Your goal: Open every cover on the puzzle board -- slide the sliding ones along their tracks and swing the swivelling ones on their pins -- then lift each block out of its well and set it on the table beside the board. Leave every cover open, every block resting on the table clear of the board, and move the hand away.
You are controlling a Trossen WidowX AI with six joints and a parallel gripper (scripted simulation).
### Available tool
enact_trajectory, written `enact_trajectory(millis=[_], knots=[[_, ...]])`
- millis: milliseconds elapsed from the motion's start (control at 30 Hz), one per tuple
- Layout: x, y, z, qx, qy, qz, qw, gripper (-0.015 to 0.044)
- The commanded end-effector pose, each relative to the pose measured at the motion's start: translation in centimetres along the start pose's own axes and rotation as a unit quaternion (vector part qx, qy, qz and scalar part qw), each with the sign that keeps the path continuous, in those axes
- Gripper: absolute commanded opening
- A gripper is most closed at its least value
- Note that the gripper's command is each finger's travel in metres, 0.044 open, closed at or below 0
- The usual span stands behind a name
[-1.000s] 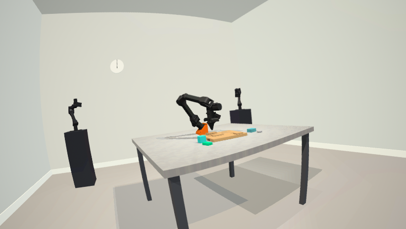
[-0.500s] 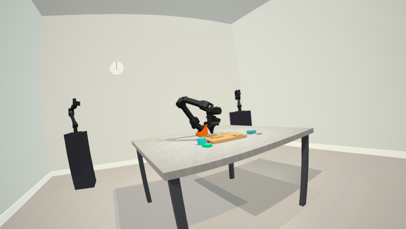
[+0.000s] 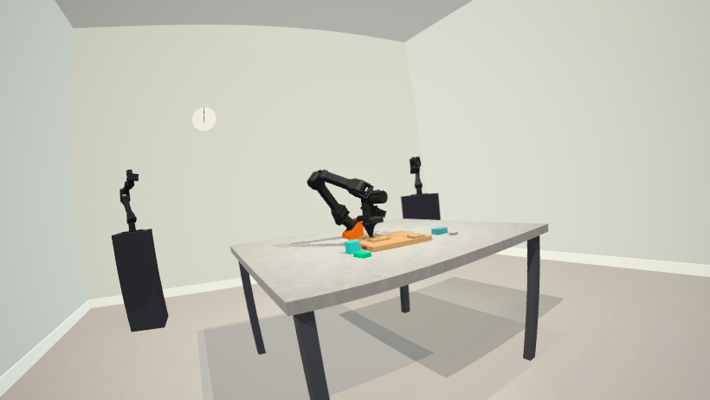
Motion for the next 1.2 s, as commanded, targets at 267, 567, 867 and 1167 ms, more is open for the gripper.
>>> enact_trajectory(millis=[267, 567, 867, 1167], knots=[[0.0, -0.7, 0.2, 0.002, 0.002, 0.0, 1.0, 0.0], [-0.3, -0.7, 1.0, 0.001, 0.002, -0.001, 1.0, 0.0], [-0.5, -0.7, 1.9, 0.0, 0.002, -0.001, 1.0, 0.0], [-0.7, -0.7, 2.7, 0.0, 0.002, -0.001, 1.0, 0.0]])
Point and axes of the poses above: the point midway between the two fingers, 35 mm back from their tips, its own y axis back along the fingers, its own x axis across the jaws, z = x × y, the point moved 8 cm from there along y, back along the fingers, and after that the axes turned 11 degrees about y, right-handed, at the moved point
